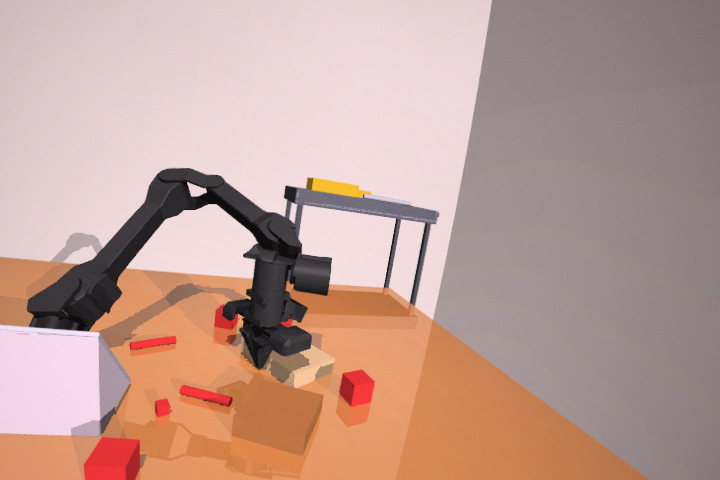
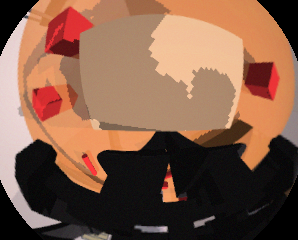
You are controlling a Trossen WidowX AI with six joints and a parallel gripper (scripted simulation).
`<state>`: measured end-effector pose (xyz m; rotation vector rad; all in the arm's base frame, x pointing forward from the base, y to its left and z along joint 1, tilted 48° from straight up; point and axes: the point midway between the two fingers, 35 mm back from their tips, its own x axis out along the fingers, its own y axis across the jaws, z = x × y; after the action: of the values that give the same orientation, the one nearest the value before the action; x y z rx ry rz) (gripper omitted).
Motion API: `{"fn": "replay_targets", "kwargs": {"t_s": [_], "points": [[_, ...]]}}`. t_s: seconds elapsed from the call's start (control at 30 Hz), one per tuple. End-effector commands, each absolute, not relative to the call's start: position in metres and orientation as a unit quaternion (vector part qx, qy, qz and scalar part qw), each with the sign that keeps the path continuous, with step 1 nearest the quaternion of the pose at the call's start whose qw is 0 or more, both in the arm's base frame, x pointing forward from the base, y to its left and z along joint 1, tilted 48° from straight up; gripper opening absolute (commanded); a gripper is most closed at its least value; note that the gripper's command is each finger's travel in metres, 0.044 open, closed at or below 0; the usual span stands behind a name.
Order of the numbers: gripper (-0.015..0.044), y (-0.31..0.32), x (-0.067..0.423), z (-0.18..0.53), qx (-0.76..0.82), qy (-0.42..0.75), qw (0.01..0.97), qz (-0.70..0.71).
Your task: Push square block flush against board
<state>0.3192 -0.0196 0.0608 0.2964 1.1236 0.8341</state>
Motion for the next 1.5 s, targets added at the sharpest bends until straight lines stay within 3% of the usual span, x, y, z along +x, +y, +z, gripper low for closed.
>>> {"fn": "replay_targets", "kwargs": {"t_s": [0.0,1.47], "points": [[0.0000,-0.019,0.321,0.062,0.137,0.513,0.756,0.383],[0.0000,-0.023,0.305,0.053,0.137,0.514,0.756,0.383]]}}
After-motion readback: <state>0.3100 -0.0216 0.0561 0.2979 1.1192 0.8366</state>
